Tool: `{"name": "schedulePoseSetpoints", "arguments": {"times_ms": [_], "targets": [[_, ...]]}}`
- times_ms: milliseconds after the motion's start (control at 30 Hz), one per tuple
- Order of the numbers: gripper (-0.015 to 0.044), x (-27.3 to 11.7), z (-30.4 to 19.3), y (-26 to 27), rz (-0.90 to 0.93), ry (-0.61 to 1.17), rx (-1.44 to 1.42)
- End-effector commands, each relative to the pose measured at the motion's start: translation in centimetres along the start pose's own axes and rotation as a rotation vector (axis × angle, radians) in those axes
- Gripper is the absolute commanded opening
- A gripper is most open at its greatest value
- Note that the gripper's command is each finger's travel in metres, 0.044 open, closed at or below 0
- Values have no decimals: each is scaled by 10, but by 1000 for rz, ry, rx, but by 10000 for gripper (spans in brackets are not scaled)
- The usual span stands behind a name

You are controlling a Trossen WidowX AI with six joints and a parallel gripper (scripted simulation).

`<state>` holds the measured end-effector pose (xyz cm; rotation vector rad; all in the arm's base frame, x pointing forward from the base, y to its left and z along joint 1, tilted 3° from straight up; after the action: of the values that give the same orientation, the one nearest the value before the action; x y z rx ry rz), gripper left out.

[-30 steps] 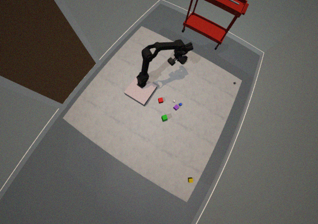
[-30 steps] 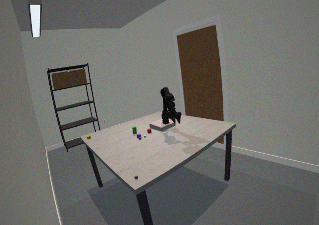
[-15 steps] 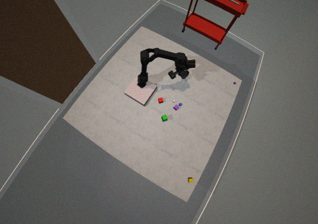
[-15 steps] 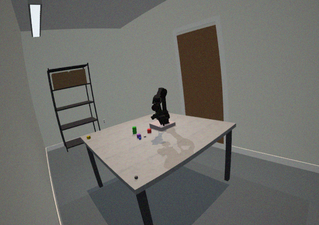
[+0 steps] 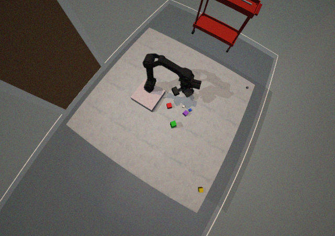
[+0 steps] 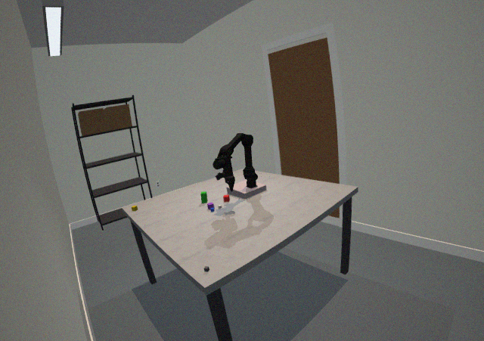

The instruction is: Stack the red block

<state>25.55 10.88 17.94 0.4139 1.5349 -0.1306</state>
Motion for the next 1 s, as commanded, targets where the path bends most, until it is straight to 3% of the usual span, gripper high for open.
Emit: {"name": "schedulePoseSetpoints", "arguments": {"times_ms": [0, 533, 767, 967], "targets": [[440, 1, 9, -25, -29, -9, 28], [440, 1, 20, -130, -122, -19, 176], [440, 2, 19, -129, -125, -18, 182], [440, 33, 21, -132, -124, -18, 182]]}}
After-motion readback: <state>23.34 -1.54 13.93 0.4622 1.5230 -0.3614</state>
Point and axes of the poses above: the point midway between the two fingers, 35 mm back from their tips, its own x axis out along the fingers, its own y axis across the jaws, z = x × y, the point moved 6 cm from there along -x, back along the fingers, and after that the axes turned 8 degrees about -x, right-handed, at the moved point
